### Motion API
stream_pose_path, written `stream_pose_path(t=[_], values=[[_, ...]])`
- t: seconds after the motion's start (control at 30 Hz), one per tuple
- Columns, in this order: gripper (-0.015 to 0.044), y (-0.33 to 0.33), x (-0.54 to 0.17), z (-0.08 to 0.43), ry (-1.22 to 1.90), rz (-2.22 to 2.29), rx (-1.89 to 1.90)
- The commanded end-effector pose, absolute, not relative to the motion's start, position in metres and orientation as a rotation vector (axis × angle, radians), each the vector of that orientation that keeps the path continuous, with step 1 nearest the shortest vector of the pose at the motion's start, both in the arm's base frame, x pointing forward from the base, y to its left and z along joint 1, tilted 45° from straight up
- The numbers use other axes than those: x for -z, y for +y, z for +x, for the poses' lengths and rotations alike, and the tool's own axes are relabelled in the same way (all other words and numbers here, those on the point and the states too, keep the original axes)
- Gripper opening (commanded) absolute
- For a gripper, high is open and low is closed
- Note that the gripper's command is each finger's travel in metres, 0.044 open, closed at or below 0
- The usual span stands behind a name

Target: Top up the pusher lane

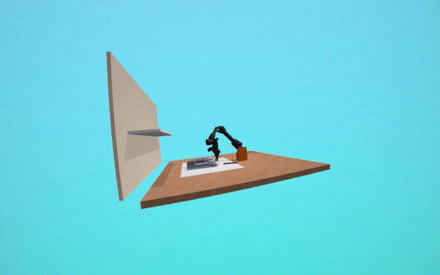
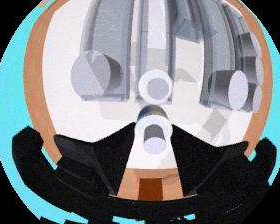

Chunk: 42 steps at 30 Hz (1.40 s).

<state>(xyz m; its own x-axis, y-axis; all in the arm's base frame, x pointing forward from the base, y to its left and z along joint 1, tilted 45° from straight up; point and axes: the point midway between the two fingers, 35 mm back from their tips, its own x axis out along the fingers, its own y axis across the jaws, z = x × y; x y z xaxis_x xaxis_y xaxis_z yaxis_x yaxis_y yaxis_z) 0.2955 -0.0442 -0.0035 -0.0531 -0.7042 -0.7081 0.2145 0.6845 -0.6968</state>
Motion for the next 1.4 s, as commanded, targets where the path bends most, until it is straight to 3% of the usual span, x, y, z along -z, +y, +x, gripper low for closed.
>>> stream_pose_path(t=[0.0, 1.37], values=[[0.0000, -0.045, 0.003, 0.298, 1.437, -0.438, 0.786], [0.0000, -0.048, 0.002, 0.314, 1.436, -0.437, 0.786]])
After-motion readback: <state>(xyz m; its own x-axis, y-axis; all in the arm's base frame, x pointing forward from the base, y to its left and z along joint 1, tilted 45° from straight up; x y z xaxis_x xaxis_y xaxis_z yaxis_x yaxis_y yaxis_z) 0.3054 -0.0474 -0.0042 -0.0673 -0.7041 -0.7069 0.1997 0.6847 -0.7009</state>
